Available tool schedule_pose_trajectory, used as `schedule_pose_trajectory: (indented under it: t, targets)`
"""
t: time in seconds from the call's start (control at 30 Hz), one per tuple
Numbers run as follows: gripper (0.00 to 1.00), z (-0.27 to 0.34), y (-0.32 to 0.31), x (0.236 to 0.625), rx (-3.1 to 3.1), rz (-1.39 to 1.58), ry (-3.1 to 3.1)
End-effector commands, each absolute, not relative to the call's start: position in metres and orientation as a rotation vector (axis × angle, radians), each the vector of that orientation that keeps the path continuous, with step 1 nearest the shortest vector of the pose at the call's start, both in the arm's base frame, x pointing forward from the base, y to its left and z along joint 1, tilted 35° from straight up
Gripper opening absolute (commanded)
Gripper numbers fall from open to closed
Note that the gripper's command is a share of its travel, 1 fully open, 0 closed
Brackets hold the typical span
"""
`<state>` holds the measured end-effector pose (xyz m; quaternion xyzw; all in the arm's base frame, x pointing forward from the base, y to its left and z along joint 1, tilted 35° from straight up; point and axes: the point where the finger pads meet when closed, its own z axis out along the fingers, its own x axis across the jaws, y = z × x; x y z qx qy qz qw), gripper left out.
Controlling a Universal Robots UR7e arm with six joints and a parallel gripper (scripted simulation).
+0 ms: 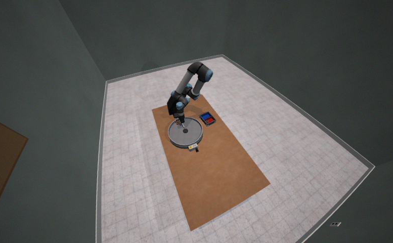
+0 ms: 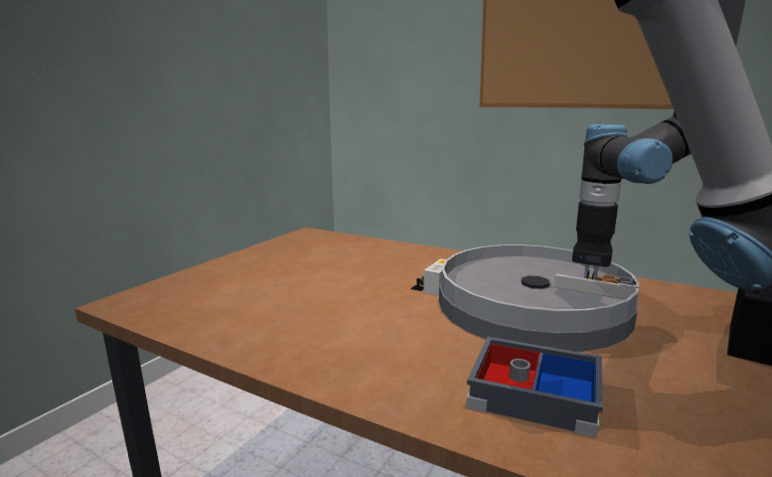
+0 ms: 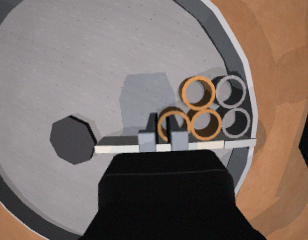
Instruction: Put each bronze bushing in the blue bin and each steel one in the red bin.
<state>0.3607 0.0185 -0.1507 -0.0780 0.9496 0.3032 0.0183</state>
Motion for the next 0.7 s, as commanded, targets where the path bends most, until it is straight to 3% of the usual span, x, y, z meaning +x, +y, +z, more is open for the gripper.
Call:
schedule_pose_trajectory:
  t: [0.0,0.67]
  targets:
    - [0.0,-0.1494,0.0172,0.3611,-0.242,0.94,2.949]
    - [0.0,-0.1446,0.0138,0.3612,-0.242,0.941,2.949]
